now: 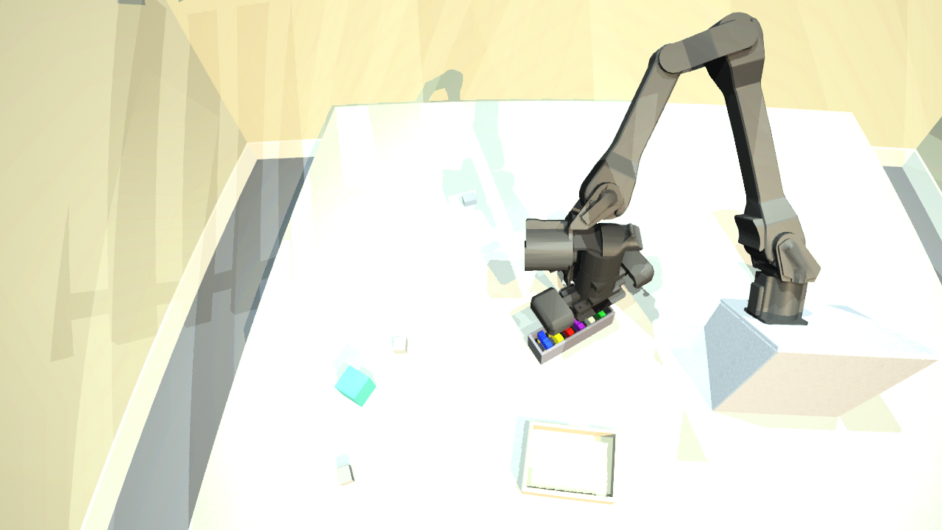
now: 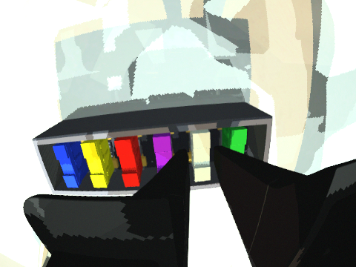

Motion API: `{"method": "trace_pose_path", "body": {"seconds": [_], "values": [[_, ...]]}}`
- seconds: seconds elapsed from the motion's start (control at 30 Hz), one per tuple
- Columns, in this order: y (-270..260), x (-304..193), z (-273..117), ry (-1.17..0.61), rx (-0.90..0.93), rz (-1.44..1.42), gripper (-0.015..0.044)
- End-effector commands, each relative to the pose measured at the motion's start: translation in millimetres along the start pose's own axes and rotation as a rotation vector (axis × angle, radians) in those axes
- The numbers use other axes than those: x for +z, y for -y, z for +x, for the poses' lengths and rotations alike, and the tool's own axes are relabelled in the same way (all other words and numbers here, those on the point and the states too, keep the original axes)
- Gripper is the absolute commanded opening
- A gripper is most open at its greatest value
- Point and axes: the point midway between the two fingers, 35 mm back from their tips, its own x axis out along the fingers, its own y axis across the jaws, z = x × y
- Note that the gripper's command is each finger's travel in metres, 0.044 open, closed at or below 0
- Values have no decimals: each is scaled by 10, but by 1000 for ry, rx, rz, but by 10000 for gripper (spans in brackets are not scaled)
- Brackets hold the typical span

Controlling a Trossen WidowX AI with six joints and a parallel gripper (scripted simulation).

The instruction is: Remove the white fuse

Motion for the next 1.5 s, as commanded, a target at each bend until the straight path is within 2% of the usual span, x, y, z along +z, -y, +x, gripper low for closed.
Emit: {"method": "trace_pose_path", "body": {"seconds": [0.0,0.13,0.5,1.47], "values": [[6,-10,38,1,-6,-9,74],[6,-10,40,1,-6,-9,74],[5,-6,27,-1,-2,-2,1],[-6,-7,-95,-2,-2,-4,0]]}}
